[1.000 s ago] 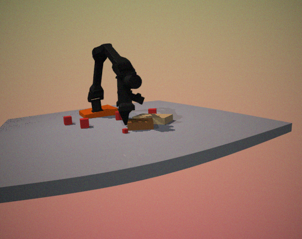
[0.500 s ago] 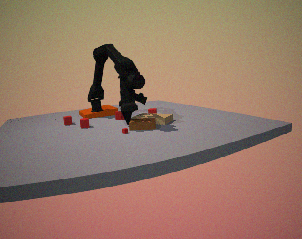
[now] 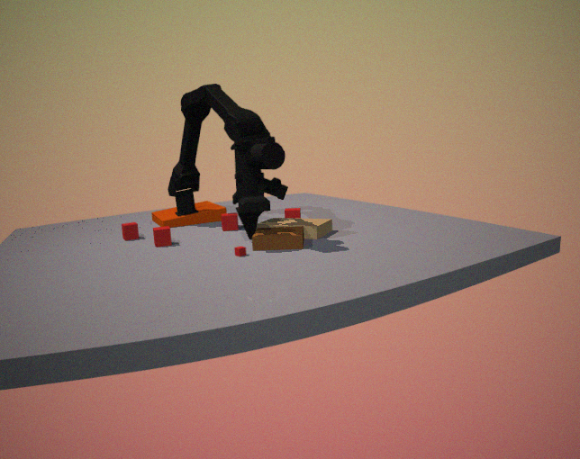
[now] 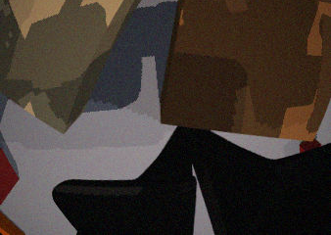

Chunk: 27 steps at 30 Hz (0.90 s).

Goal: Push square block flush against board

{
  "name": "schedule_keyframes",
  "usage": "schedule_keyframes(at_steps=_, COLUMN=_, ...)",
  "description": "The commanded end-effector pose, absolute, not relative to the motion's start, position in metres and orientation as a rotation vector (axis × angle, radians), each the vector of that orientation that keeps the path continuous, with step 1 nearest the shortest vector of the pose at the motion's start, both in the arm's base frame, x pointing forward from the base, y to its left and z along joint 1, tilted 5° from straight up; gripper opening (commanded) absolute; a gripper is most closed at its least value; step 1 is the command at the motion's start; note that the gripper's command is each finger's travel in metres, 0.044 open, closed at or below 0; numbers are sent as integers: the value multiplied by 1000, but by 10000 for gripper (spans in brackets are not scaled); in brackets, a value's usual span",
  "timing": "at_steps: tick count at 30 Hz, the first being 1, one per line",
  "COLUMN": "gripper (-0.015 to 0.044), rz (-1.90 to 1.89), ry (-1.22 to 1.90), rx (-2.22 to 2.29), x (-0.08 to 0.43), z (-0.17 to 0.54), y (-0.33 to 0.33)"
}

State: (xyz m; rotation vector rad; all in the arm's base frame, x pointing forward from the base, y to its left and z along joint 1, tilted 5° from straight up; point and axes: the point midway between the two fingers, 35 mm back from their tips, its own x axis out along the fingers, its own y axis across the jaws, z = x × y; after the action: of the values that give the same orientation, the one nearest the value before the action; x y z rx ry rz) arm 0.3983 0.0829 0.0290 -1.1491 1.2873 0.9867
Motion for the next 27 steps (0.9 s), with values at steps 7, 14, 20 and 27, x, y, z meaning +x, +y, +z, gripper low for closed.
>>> schedule_keyframes(at_steps=7, gripper=0, rz=987, ry=1282, rx=-1144, x=403, z=29, y=92)
schedule_keyframes(at_steps=14, gripper=0, rz=987, ry=1282, rx=-1144, x=406, z=29, y=96)
schedule_keyframes(at_steps=20, gripper=0, rz=987, ry=1281, rx=-1144, x=408, z=29, y=100)
schedule_keyframes(at_steps=27, gripper=0, rz=987, ry=1281, rx=-1144, x=411, z=29, y=105)
